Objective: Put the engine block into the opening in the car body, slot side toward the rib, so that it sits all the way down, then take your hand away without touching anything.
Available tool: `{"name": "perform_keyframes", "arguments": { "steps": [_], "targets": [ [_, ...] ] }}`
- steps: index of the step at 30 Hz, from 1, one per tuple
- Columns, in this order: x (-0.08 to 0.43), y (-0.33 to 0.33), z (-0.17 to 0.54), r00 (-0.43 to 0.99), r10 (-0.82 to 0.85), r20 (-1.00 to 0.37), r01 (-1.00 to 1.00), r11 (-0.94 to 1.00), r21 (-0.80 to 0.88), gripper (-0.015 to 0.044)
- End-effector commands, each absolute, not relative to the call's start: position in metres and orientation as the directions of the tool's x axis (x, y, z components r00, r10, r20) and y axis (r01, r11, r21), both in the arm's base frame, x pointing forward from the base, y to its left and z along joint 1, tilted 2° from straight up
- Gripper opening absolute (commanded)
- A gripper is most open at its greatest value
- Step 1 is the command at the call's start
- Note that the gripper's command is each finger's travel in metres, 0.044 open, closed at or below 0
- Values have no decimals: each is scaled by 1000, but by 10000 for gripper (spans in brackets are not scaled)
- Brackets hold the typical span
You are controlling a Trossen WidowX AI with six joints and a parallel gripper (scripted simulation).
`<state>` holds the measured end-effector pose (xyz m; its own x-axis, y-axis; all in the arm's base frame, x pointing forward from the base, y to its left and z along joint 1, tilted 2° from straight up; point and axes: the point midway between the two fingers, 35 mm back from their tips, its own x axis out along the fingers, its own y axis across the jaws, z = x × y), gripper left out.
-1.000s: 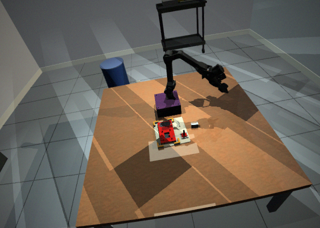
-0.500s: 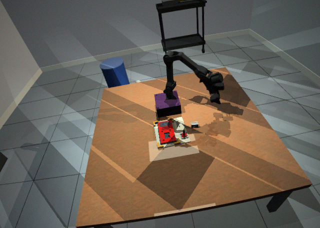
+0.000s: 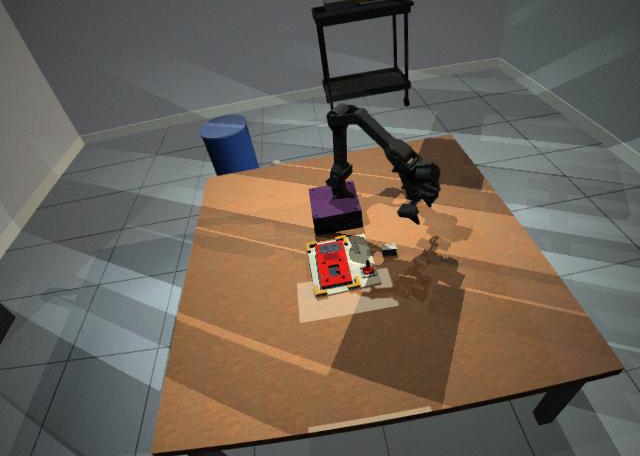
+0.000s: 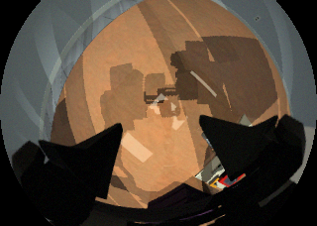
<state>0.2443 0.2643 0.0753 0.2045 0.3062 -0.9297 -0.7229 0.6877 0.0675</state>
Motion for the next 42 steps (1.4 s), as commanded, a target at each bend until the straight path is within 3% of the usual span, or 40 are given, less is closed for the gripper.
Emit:
{"name": "perform_keyframes", "arguments": {
  "steps": [1, 13, 25, 42],
  "targets": [
    [255, 247, 72, 202, 259, -945, -628, 774, 78, 440],
    [277, 191, 64, 156, 121, -980, -275, 959, 75, 440],
    [287, 135, 59, 72, 6, -997, 112, 994, 14, 440],
    [290, 134, 9, 66, 0, -998, 133, 991, 9, 440]
  ]
}}
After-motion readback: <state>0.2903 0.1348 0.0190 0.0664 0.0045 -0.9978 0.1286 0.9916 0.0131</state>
